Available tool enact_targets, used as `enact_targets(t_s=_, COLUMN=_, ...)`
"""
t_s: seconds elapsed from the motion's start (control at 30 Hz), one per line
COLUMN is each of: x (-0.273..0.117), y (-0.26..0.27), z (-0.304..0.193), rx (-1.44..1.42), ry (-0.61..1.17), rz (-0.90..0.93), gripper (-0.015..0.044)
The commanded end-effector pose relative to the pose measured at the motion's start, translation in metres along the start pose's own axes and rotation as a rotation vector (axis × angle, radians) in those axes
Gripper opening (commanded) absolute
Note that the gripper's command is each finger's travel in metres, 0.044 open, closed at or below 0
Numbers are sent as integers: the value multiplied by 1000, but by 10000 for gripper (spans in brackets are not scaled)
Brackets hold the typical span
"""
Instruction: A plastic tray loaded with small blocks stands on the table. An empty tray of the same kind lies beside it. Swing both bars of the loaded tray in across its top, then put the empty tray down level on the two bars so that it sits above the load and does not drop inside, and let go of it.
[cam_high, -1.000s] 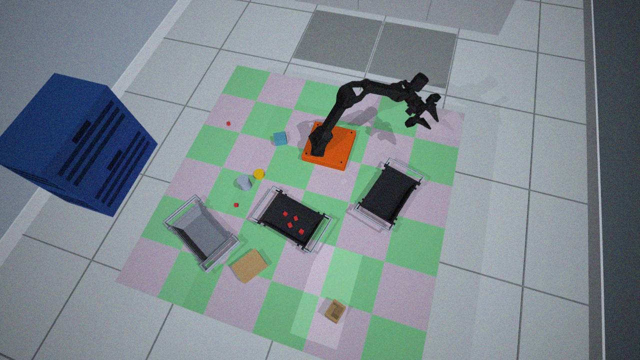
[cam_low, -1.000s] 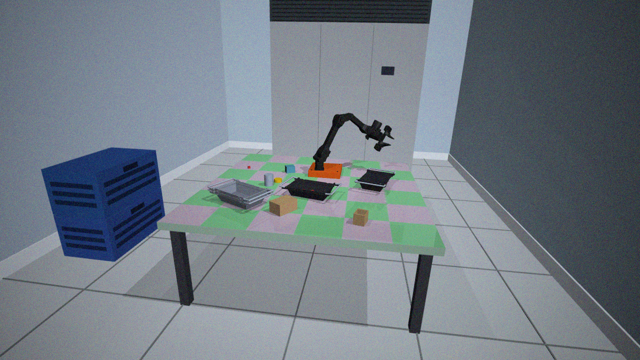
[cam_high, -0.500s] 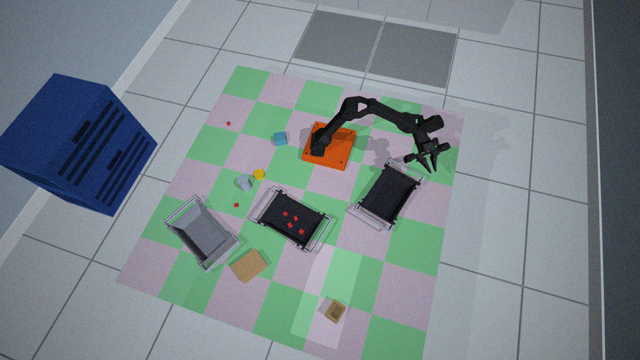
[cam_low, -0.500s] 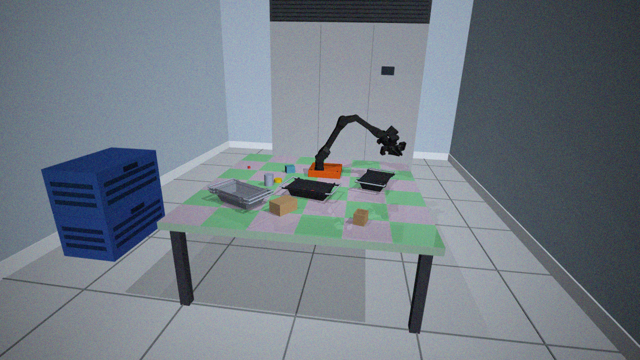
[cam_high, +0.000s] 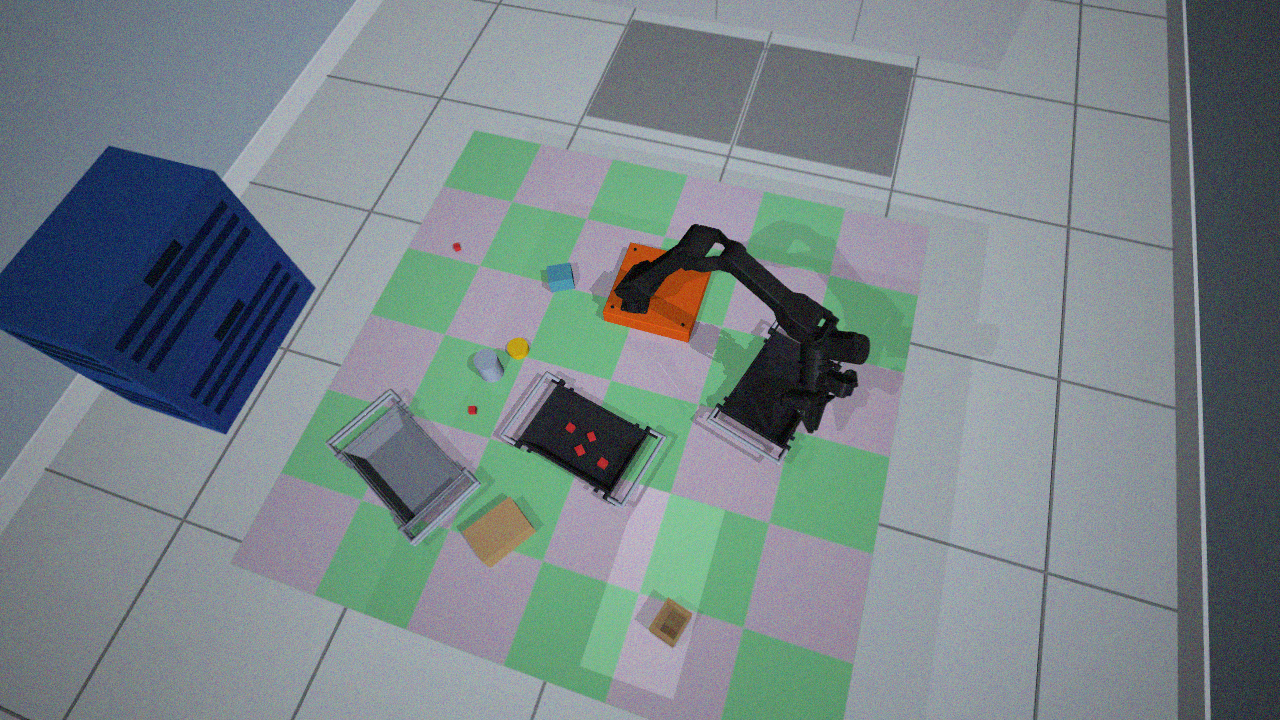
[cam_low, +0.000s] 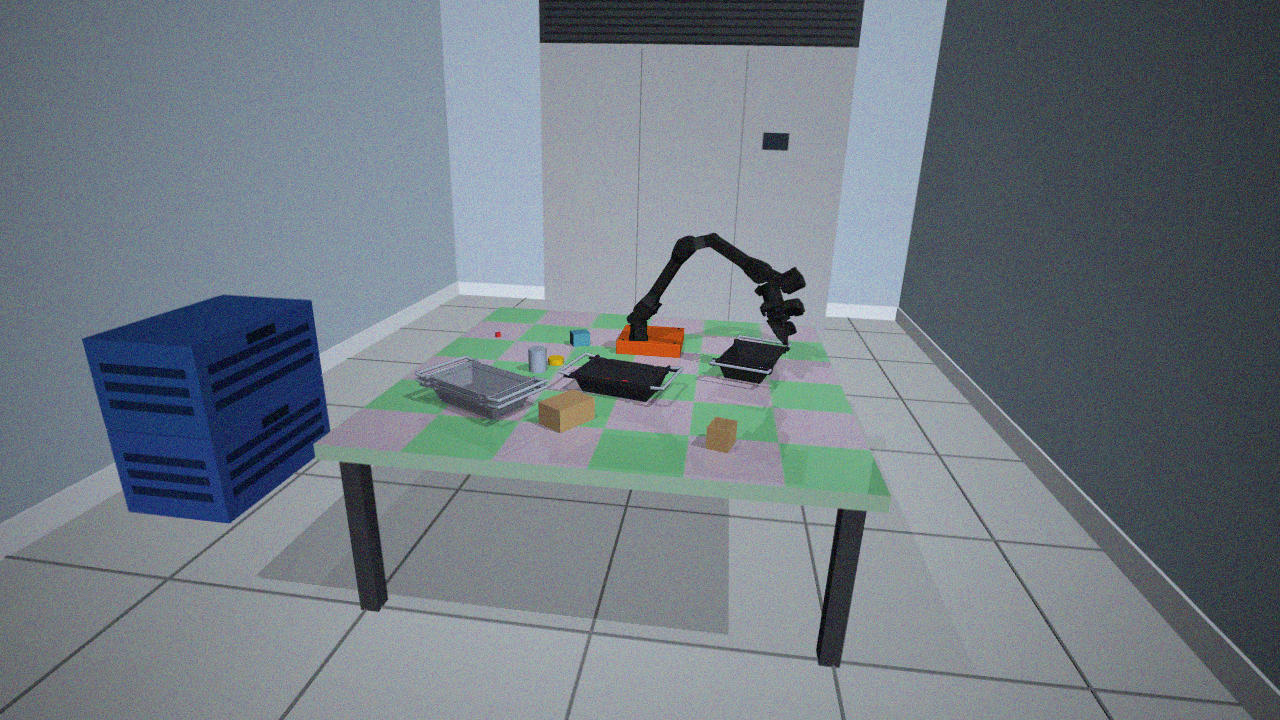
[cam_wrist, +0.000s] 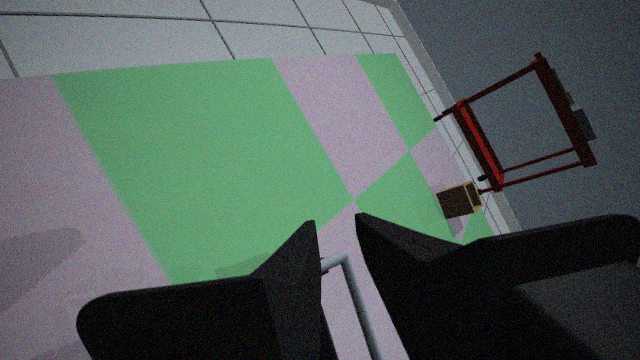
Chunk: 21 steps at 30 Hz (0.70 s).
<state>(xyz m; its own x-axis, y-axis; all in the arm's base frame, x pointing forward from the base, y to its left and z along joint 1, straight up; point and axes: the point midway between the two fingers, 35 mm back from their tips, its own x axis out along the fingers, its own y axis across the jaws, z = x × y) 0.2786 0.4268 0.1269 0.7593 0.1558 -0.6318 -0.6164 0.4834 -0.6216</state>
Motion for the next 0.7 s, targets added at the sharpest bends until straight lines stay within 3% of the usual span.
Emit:
enact_targets(t_s=0.0, x=37, y=-40, z=-32, rx=-330, ry=126, rz=94, gripper=87)
enact_targets(t_s=0.33, x=83, y=-122, z=-114, rx=-896, ry=243, rz=402, gripper=87)
enact_targets(t_s=0.67, x=91, y=-190, z=-204, rx=-1318, ry=93, rz=763, gripper=87)
